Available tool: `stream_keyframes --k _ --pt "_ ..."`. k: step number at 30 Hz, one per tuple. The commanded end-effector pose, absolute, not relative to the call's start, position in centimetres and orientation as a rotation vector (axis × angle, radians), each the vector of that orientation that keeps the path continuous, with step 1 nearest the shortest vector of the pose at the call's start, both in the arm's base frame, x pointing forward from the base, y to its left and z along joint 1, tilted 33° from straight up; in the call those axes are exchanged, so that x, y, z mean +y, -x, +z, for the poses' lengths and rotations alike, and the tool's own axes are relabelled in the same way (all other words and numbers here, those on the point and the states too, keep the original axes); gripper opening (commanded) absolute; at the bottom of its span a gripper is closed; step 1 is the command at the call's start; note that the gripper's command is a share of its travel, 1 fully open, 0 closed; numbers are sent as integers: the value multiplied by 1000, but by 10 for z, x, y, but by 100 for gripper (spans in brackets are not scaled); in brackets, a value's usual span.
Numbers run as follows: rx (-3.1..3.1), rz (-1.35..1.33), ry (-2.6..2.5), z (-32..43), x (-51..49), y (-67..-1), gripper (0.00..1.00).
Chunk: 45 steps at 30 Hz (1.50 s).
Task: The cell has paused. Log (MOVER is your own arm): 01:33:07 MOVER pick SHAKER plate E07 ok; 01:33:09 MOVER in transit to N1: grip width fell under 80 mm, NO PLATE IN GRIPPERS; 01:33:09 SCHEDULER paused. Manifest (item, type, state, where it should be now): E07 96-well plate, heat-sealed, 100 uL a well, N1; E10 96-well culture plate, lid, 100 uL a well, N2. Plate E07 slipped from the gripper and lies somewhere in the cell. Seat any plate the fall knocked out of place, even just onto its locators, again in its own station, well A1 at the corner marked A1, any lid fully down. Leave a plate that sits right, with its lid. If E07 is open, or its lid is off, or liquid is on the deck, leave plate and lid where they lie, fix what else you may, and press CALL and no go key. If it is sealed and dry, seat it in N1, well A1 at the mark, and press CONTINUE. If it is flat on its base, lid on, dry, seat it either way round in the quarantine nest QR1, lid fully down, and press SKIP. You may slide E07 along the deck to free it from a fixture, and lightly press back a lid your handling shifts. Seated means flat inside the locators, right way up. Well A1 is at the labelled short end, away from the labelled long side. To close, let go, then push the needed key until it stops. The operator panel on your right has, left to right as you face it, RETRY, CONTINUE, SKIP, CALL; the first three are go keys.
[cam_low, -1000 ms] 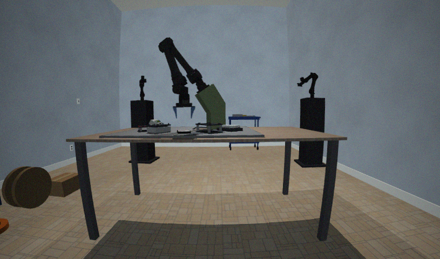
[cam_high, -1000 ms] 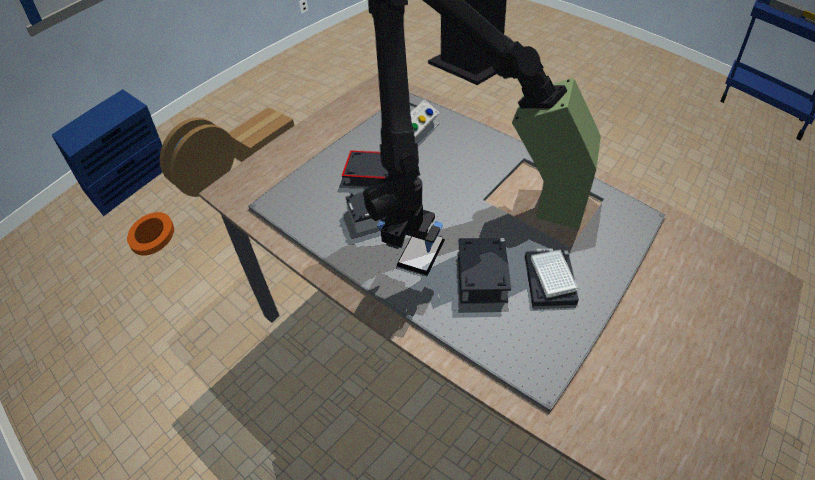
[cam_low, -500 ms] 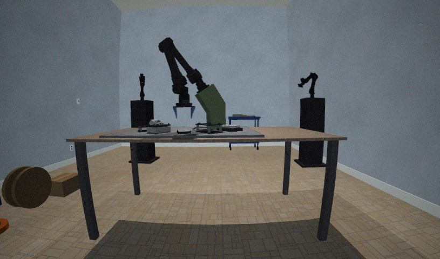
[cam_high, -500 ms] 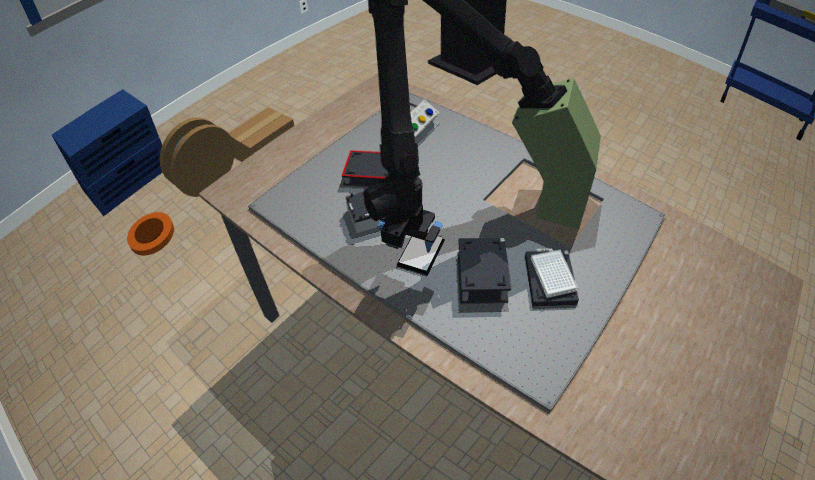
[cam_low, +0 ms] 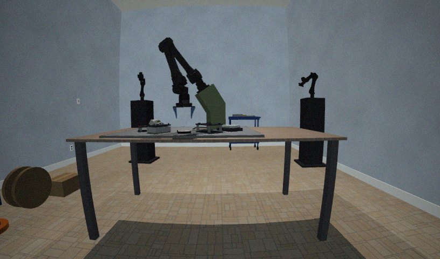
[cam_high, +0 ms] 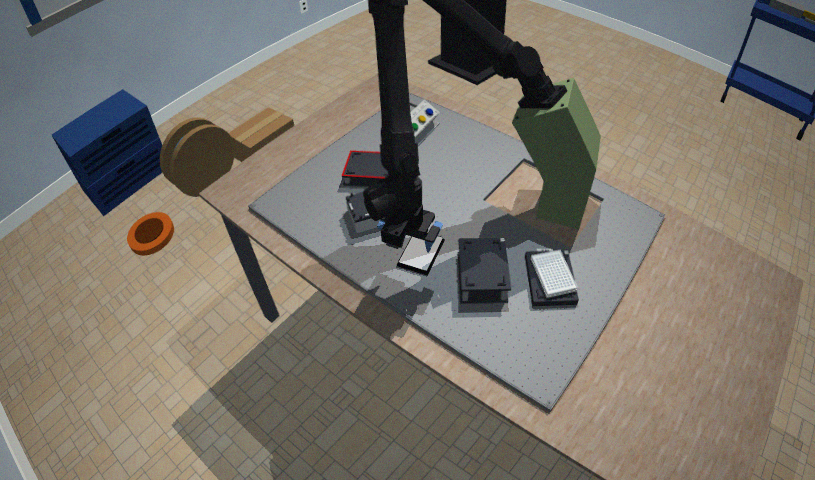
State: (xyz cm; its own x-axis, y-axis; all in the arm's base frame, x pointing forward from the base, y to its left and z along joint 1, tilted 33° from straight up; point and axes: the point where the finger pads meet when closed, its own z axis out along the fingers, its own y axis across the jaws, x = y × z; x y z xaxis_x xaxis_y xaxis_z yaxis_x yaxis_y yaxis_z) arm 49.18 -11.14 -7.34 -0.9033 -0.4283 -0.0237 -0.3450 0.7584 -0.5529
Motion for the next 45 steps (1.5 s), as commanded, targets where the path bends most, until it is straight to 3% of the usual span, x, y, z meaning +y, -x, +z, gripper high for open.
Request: stream_keyframes --k 1,19,38,45 --pt "2792 -836 631 -69 -109 -497 100" --pt "2792 -836 631 -69 -109 -497 100" --pt "2618 -910 1496 -36 -96 -414 100" --pt "2615 -911 1521 -24 -94 -381 100"
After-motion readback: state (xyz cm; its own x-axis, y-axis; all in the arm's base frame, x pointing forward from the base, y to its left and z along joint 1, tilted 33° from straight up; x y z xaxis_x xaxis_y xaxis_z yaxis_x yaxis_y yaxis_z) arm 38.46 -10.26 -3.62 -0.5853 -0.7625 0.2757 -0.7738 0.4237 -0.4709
